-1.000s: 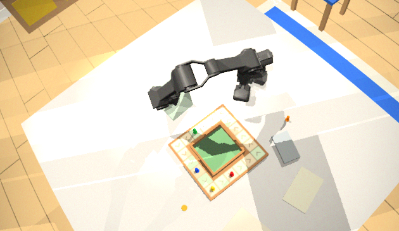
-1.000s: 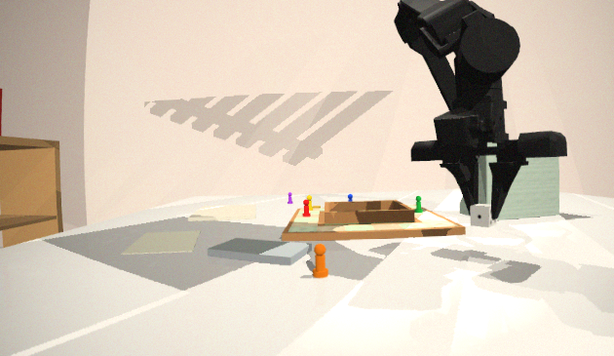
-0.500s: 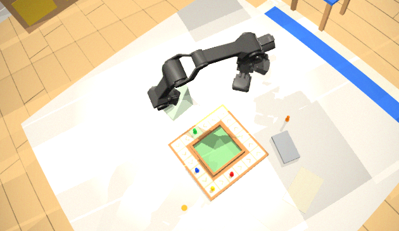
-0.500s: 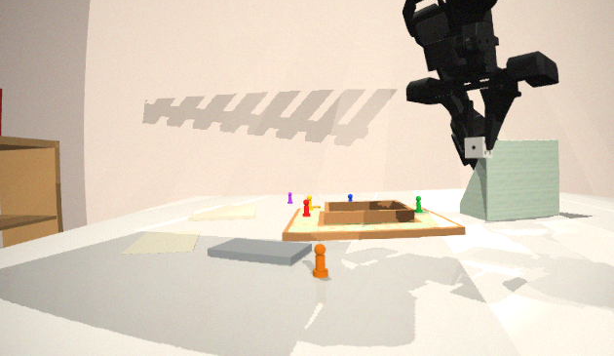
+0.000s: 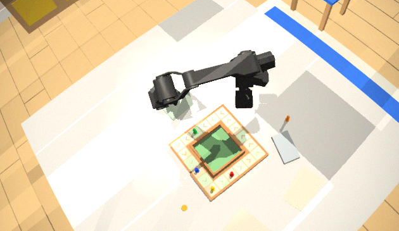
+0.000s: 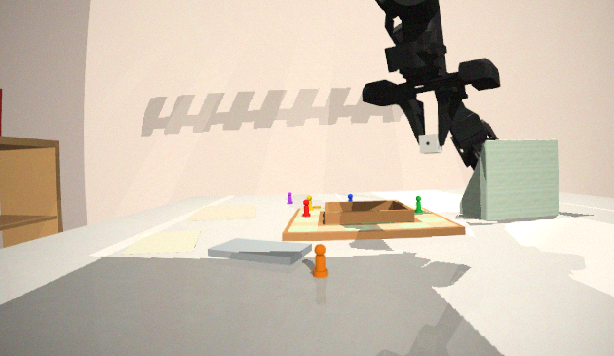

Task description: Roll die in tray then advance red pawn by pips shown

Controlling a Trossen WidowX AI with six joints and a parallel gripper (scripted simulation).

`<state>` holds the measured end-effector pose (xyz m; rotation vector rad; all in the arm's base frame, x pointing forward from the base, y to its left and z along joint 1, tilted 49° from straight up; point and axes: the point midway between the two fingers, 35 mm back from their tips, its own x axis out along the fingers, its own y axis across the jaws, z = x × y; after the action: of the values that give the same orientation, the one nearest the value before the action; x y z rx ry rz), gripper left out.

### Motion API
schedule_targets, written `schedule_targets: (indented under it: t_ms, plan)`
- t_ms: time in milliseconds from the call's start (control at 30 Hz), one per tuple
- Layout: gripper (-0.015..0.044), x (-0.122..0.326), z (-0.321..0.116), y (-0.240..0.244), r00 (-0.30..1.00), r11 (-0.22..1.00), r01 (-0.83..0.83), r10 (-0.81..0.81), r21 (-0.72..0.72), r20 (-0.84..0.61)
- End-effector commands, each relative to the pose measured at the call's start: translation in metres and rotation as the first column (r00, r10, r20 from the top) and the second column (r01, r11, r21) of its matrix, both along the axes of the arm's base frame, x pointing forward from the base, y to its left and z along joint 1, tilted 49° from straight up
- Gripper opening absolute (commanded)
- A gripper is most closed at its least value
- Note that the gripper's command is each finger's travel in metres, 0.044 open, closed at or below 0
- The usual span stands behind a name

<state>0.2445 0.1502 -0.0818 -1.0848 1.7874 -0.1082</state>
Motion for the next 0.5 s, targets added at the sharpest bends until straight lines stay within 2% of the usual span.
schedule_targets:
  t_ms: [0, 467]
  plan:
    - [0.0, 0.012, 0.017, -0.023, 0.994, 0.997, -0.078, 0.078, 0.011, -0.073]
    - [0.0, 0.034, 0.068, -0.093, 0.92, 0.959, -0.277, 0.285, 0.067, -0.271]
